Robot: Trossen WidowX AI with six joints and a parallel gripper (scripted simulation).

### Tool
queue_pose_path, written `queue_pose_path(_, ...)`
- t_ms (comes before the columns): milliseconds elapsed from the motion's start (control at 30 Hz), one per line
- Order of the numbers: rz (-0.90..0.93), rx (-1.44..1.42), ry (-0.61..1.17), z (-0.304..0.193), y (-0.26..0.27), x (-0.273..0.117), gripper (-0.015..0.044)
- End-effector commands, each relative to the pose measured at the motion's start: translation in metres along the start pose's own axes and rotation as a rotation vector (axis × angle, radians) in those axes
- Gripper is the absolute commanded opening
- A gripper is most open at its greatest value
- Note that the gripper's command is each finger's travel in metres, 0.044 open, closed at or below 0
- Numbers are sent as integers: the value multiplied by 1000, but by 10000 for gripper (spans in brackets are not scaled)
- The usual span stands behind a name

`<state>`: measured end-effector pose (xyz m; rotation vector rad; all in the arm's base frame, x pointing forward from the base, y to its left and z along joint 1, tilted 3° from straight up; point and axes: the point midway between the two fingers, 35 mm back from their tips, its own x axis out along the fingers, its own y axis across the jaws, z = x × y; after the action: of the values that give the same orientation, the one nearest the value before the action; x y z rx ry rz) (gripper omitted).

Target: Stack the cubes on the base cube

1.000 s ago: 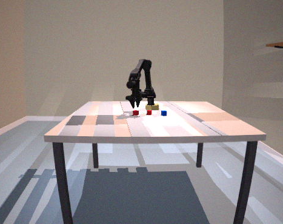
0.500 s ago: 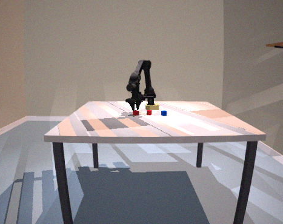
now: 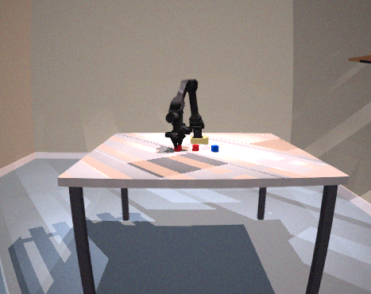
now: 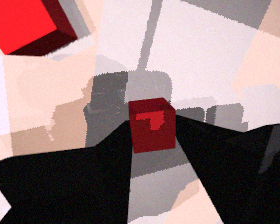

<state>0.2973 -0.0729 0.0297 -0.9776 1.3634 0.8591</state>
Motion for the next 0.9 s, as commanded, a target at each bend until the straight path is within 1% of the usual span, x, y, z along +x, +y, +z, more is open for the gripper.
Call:
queue_pose_path(0,3,-4,3,-1,1,2,105)
queue_pose_path(133,3,-4,3,0,0,-3,105)
queue_pose_path(867,2,-4,3,1,-5,-71,105)
